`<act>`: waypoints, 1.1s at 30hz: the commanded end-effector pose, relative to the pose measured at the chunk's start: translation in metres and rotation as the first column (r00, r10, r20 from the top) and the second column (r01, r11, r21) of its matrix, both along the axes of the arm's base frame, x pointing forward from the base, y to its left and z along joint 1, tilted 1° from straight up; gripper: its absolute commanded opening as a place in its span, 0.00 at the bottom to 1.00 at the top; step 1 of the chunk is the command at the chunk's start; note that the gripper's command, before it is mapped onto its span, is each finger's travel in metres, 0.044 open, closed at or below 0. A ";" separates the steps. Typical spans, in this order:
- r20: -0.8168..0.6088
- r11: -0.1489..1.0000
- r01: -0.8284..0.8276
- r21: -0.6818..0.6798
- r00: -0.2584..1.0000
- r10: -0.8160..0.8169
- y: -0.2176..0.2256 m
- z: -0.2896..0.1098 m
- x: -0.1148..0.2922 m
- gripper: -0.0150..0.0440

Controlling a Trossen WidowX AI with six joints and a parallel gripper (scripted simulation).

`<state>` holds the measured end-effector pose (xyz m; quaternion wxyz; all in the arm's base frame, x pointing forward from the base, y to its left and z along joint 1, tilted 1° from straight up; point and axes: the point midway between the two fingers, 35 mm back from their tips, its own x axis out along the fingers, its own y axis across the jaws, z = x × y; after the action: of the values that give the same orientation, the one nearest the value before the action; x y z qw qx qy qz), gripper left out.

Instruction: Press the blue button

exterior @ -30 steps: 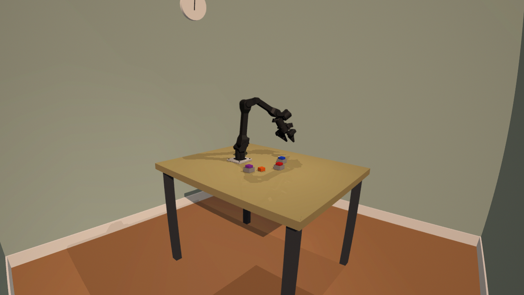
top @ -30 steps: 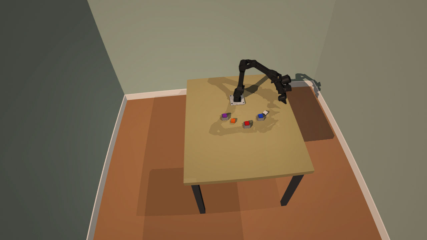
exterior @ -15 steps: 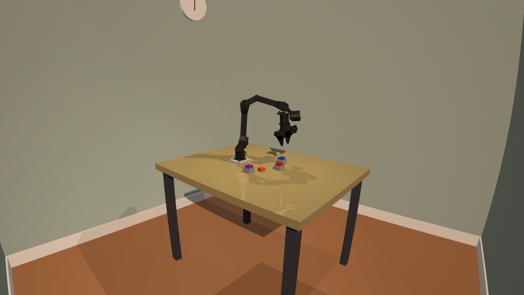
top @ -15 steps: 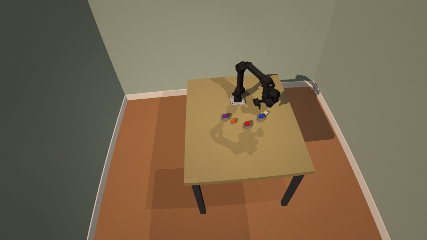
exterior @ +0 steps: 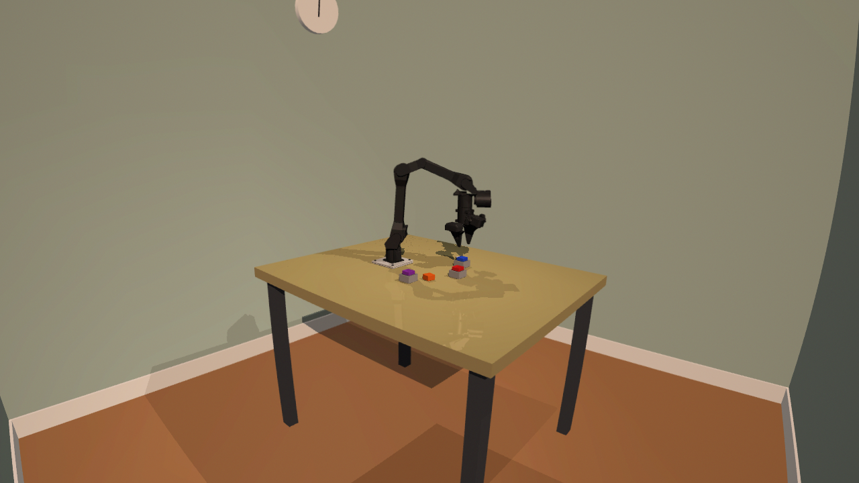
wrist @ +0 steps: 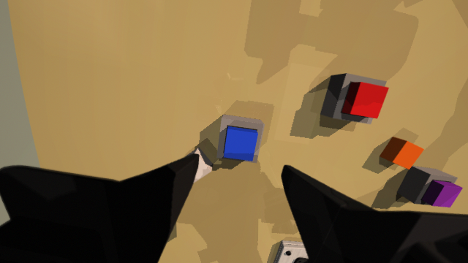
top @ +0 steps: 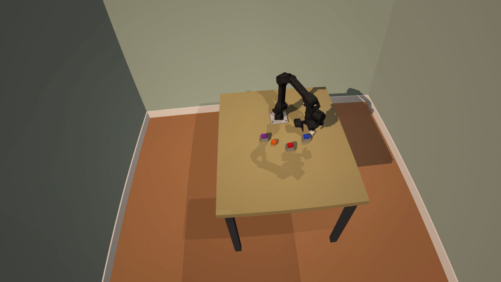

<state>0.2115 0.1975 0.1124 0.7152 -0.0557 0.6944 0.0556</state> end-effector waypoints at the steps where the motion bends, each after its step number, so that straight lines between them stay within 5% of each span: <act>1: -0.013 1.000 0.007 -0.007 1.000 -0.007 -0.002 -0.023 -0.002 0.53; 7: -0.013 1.000 0.007 -0.007 1.000 -0.007 -0.002 -0.023 -0.002 0.29; 33: -0.013 1.000 0.007 -0.007 1.000 -0.007 -0.002 -0.047 -0.002 0.29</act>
<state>0.2107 0.1959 0.0725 0.7129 -0.0562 0.6970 0.0529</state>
